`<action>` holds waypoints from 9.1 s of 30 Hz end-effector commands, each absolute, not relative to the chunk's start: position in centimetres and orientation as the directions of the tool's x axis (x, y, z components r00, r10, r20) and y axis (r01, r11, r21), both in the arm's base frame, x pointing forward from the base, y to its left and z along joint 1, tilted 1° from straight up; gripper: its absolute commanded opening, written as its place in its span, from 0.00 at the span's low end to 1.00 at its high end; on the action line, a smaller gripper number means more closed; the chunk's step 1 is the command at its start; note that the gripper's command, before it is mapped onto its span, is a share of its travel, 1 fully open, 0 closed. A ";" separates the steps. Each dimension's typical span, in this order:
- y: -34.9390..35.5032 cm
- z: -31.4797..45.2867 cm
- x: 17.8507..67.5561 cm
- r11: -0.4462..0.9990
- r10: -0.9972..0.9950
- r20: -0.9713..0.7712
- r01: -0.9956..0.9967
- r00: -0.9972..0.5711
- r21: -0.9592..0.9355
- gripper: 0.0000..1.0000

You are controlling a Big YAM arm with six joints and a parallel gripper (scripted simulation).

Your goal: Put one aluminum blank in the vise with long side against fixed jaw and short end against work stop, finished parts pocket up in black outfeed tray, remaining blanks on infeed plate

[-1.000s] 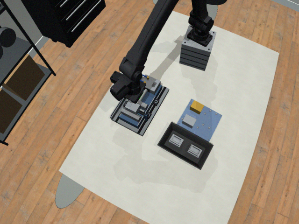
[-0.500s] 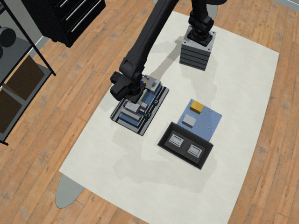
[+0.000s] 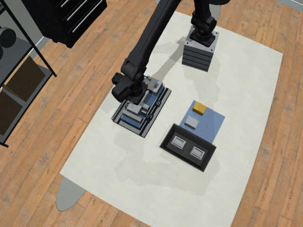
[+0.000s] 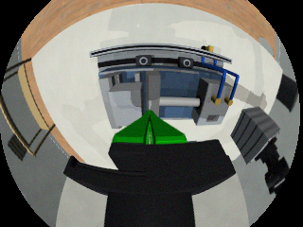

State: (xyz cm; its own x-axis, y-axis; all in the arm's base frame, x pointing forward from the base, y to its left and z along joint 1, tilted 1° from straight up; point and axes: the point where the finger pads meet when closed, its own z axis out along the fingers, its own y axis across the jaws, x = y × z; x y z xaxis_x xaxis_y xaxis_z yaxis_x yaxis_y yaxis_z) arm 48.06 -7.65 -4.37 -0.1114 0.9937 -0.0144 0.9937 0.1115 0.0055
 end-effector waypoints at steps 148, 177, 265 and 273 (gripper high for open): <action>-8.4 -4.7 48.8 0.118 0.993 -0.018 0.993 -0.118 0.005 0.00; -8.4 -4.7 48.9 0.118 0.993 -0.019 0.993 -0.118 0.006 0.00; -8.2 -7.3 47.4 0.117 0.993 -0.013 0.993 -0.117 -0.014 0.00; -8.2 -7.3 47.4 0.117 0.993 -0.013 0.993 -0.117 -0.014 0.00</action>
